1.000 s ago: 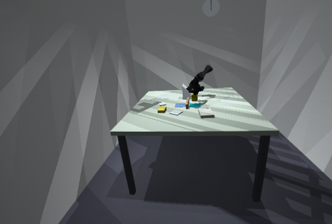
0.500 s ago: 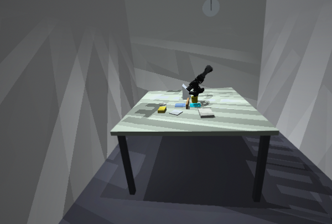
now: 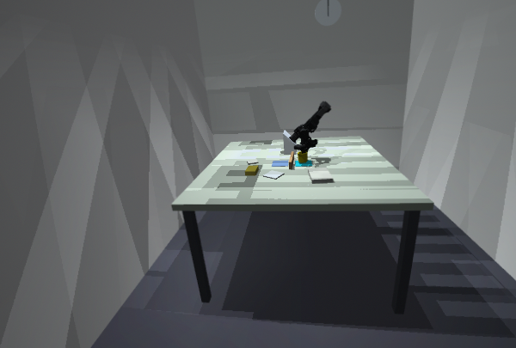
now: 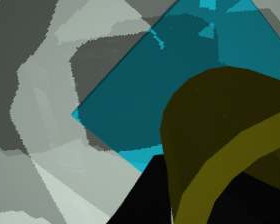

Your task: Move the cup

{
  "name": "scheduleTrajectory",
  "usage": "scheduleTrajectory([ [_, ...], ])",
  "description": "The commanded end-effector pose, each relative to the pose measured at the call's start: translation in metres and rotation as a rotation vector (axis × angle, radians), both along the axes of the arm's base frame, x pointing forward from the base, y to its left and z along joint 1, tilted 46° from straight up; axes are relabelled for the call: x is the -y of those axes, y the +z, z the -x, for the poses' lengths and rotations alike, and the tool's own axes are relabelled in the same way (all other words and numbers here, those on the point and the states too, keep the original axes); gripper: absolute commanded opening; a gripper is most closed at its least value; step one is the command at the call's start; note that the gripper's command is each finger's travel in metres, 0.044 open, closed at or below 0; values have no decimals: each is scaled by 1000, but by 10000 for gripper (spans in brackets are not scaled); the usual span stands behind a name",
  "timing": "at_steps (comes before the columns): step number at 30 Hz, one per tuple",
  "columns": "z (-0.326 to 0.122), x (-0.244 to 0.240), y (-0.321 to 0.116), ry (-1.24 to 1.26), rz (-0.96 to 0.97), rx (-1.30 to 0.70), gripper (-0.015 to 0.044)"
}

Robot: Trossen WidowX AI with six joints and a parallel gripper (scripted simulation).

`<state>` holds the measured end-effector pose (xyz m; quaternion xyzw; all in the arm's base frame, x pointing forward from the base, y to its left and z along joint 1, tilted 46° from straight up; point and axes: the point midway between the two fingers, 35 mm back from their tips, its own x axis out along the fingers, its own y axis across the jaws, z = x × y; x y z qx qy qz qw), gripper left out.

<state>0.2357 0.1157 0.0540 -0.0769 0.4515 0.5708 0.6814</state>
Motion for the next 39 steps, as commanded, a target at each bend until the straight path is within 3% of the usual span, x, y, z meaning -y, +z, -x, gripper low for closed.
scheduleTrajectory([
  [1, 2, -4, -3, -2, -5, -6, 0],
  [15, 1, -2, -2, 1, -1, -1, 0],
  [21, 1, -2, -2, 1, -1, -1, 147],
  [39, -1, 9, 8, 0, 1, -2, 147],
])
